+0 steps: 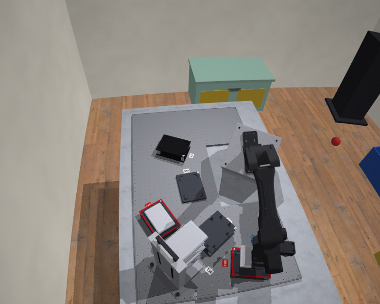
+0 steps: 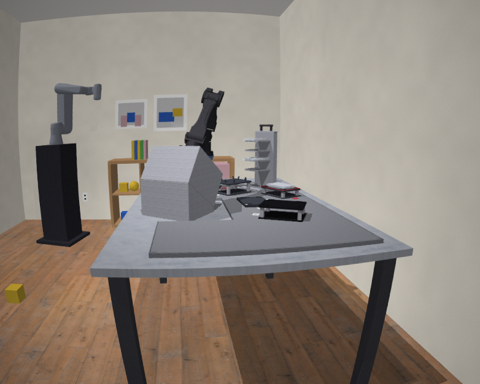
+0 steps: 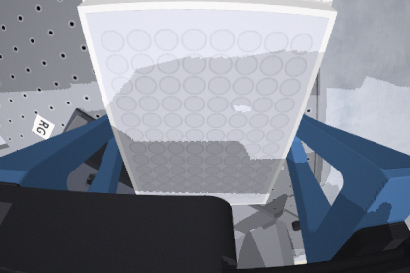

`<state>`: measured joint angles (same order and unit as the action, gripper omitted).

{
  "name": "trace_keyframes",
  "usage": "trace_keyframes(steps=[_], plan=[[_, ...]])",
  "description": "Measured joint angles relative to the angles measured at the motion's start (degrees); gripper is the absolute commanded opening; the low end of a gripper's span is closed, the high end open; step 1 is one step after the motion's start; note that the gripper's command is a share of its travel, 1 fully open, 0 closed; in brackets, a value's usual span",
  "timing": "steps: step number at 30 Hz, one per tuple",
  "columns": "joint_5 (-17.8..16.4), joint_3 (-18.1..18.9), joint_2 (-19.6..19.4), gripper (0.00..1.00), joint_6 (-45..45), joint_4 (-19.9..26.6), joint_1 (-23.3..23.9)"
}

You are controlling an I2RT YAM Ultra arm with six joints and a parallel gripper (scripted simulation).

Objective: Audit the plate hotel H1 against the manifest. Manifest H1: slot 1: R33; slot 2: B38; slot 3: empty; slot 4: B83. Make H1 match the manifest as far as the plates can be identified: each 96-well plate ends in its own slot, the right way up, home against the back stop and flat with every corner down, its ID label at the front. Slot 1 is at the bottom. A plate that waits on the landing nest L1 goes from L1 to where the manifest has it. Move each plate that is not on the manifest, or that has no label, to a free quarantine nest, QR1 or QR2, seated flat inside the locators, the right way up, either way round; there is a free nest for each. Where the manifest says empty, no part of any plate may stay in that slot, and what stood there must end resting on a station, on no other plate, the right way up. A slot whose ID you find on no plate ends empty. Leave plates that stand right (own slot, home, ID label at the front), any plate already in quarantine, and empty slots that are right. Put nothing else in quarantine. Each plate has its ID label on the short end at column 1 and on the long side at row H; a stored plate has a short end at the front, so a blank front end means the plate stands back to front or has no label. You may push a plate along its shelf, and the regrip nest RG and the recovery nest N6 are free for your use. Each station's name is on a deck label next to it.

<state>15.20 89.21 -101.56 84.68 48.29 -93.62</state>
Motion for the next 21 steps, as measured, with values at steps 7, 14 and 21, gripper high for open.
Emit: trace_keyframes(steps=[7,14,21], plan=[[-0.1,-0.1,0.0,0.86,0.1,-0.6,0.3],[-0.2,-0.5,0.0,0.86,0.3,-1.4,0.3],[-0.2,-1.0,-0.2,0.86,0.4,-2.2,0.5]])
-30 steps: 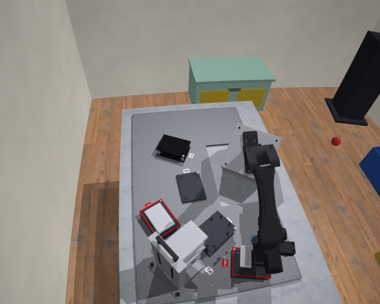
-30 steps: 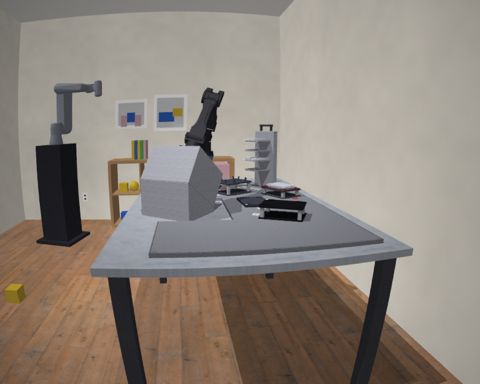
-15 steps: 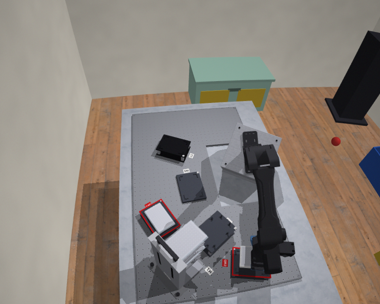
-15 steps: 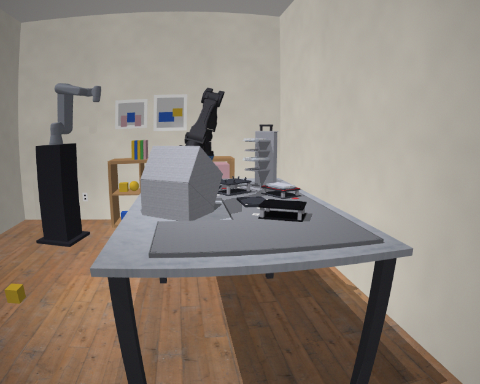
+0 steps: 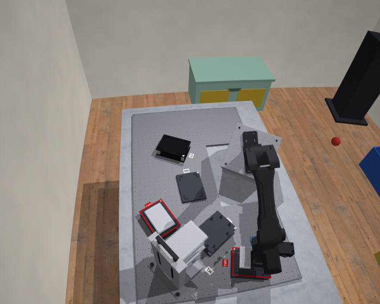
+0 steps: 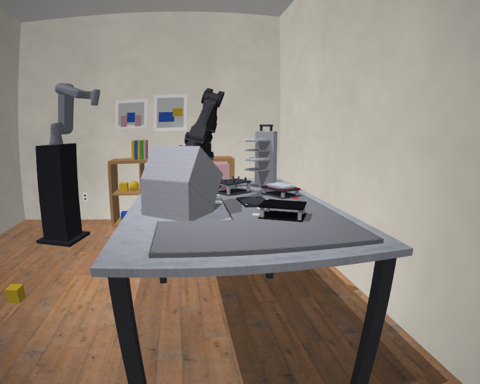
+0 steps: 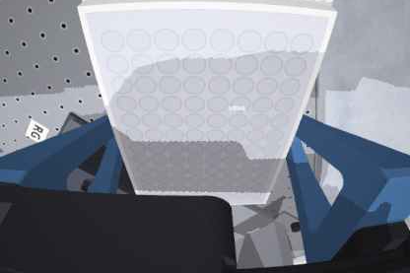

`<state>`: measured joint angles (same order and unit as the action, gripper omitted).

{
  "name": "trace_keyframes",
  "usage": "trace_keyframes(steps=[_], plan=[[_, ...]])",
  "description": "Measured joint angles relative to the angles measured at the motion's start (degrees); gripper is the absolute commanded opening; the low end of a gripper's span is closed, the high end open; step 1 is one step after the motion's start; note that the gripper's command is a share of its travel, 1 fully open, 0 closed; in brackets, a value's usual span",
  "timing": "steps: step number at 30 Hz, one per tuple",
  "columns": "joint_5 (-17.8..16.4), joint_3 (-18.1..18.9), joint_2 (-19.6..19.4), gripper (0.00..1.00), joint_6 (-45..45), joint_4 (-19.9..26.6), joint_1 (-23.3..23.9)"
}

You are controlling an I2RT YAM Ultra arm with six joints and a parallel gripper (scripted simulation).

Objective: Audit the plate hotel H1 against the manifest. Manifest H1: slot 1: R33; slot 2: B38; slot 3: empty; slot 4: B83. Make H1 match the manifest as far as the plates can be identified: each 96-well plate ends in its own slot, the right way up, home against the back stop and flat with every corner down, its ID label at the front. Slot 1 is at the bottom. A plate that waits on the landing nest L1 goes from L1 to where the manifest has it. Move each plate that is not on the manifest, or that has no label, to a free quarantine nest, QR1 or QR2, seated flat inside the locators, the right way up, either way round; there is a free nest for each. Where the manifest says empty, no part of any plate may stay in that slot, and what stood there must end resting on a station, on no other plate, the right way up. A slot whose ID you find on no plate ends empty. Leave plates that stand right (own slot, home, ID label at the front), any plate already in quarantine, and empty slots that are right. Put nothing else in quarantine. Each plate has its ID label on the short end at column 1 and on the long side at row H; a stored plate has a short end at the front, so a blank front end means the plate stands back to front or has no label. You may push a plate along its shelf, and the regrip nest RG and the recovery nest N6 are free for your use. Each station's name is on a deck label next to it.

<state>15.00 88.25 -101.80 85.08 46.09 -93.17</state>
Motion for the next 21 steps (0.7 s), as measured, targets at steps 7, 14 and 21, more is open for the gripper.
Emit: trace_keyframes(steps=[7,14,21], plan=[[-0.1,-0.6,-0.2,0.86,0.1,-0.6,0.2],[-0.2,-0.5,-0.7,0.86,0.2,-1.4,0.3],[-0.2,-1.4,-1.2,0.86,0.3,-2.1,0.4]])
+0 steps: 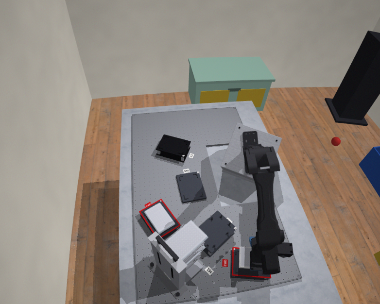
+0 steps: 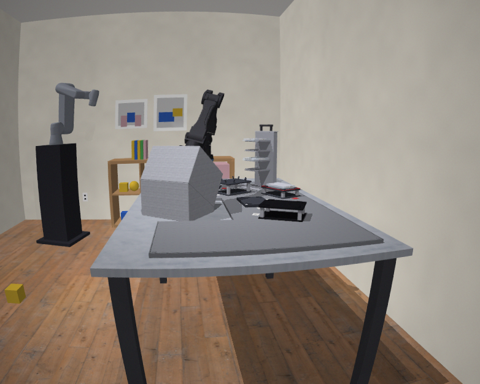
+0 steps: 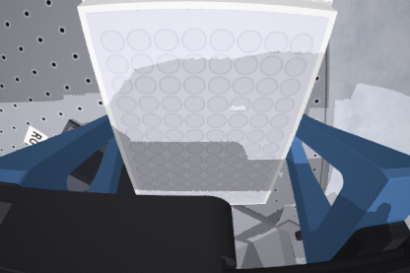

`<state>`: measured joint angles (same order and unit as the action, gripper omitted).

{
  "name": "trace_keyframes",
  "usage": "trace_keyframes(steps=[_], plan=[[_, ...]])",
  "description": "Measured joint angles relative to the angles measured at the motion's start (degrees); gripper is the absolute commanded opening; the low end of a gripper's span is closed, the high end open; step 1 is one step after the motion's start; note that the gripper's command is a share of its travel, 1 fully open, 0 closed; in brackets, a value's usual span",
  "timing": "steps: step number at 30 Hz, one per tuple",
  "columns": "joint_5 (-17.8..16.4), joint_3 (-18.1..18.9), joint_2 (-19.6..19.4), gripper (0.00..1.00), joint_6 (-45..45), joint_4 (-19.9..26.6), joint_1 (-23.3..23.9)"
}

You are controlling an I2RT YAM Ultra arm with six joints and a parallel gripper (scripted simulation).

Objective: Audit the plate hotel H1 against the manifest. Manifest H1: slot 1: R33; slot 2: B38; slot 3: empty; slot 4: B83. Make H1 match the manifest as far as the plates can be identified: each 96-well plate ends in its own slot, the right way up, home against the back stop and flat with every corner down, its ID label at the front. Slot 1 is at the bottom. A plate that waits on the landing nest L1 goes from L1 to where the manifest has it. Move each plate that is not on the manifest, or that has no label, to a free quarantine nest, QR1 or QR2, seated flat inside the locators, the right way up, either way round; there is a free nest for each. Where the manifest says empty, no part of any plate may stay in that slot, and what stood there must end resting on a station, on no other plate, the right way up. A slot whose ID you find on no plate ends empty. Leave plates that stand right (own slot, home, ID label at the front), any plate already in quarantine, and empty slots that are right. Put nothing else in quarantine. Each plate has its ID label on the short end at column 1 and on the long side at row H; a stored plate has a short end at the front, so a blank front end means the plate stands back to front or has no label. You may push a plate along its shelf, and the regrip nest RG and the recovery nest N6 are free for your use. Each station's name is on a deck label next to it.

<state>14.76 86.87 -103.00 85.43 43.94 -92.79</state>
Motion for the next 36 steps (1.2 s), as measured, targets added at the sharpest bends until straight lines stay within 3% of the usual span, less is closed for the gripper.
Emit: trace_keyframes(steps=[36], plan=[[-0.4,-0.8,-2.4,0.86,0.7,-3.7,0.8]])
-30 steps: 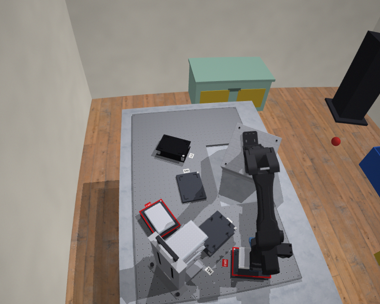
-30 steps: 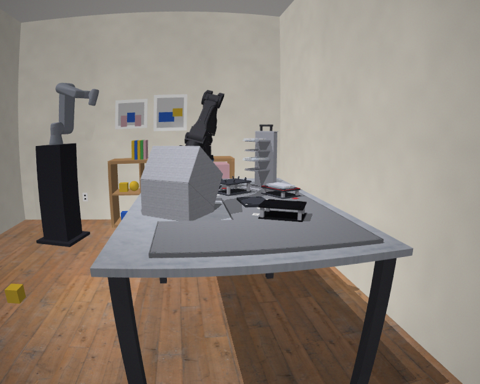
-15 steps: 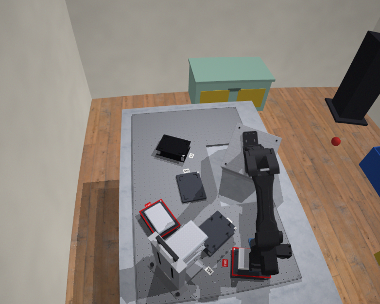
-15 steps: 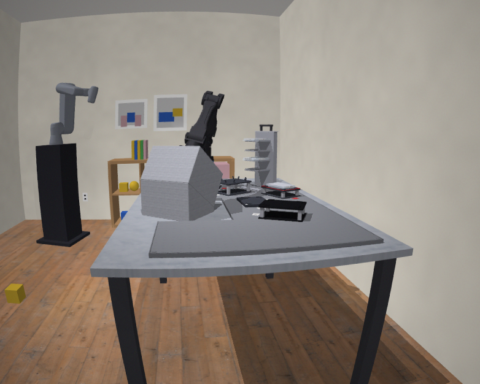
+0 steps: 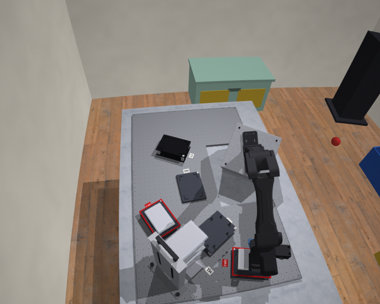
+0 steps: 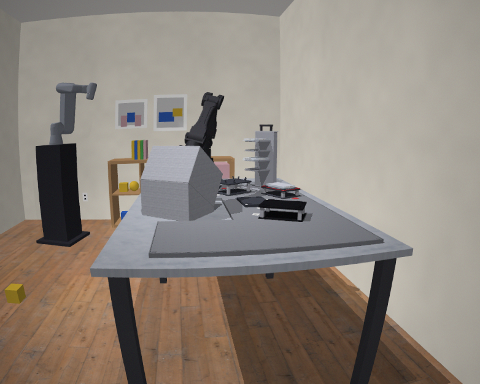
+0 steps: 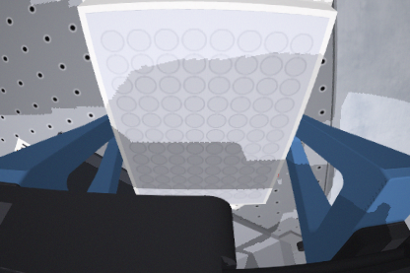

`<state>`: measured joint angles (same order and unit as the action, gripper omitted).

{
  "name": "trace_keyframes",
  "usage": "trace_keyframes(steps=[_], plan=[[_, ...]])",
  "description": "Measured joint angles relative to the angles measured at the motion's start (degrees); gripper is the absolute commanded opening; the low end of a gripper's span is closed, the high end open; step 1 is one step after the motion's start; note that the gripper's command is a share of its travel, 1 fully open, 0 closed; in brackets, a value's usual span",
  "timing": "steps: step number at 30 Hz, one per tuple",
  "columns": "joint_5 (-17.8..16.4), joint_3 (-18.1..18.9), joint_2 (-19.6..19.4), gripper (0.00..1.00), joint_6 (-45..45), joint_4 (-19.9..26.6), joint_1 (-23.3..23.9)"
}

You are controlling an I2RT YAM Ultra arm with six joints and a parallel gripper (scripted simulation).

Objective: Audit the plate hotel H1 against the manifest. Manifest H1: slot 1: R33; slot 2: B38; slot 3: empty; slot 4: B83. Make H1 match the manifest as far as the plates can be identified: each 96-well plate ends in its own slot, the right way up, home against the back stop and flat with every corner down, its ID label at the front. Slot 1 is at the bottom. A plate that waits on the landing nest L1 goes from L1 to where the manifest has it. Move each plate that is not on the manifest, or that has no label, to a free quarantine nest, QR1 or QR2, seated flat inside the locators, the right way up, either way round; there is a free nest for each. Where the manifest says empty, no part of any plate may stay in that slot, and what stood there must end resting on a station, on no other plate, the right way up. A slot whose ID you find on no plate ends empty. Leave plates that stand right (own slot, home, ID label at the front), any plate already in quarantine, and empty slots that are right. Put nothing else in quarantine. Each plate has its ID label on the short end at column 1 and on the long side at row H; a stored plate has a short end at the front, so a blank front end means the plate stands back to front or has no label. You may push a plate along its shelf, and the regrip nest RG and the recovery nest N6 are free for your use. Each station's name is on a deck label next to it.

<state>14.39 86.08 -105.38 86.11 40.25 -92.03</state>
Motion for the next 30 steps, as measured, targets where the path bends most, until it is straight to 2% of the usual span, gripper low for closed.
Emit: trace_keyframes(steps=[30], plan=[[-0.3,-0.3,-2.5,0.86,0.6,-3.1,0.7]])
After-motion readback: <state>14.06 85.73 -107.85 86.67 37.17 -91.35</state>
